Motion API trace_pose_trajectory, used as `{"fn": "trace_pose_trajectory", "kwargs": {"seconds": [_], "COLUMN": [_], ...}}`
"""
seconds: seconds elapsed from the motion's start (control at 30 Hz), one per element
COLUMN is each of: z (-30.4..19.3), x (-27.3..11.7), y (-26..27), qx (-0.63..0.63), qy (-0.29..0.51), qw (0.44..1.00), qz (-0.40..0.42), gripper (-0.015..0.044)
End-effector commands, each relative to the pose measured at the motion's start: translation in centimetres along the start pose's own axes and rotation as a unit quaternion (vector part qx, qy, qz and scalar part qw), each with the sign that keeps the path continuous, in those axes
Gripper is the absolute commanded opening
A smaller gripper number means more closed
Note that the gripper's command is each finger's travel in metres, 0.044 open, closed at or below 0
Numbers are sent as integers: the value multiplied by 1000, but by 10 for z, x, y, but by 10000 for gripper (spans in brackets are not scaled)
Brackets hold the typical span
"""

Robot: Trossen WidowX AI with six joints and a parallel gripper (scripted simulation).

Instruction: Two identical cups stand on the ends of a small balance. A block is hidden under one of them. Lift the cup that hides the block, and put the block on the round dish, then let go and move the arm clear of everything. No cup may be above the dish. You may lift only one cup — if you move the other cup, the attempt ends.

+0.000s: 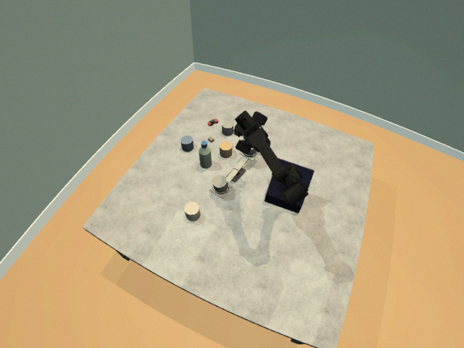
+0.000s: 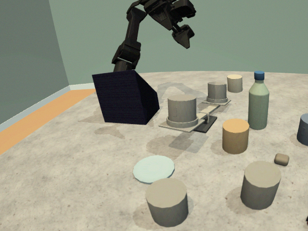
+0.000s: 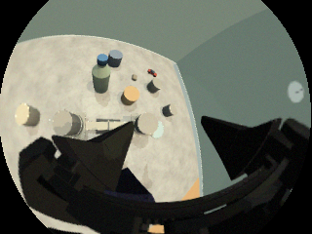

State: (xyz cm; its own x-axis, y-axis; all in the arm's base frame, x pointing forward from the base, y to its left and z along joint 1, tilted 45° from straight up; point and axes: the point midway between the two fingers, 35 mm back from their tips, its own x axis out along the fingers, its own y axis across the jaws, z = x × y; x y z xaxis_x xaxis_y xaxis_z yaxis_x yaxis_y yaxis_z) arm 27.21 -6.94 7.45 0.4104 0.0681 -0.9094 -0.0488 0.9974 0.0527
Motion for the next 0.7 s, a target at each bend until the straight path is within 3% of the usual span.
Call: {"fn": "trace_pose_trajectory", "kwargs": {"seconds": [0.0, 0.67], "z": [-17, -76], "x": [-4, -41], "y": [5, 48], "qx": [21, 199], "qy": [3, -79], "qw": [999, 941], "qz": [39, 260], "gripper": [440, 440]}}
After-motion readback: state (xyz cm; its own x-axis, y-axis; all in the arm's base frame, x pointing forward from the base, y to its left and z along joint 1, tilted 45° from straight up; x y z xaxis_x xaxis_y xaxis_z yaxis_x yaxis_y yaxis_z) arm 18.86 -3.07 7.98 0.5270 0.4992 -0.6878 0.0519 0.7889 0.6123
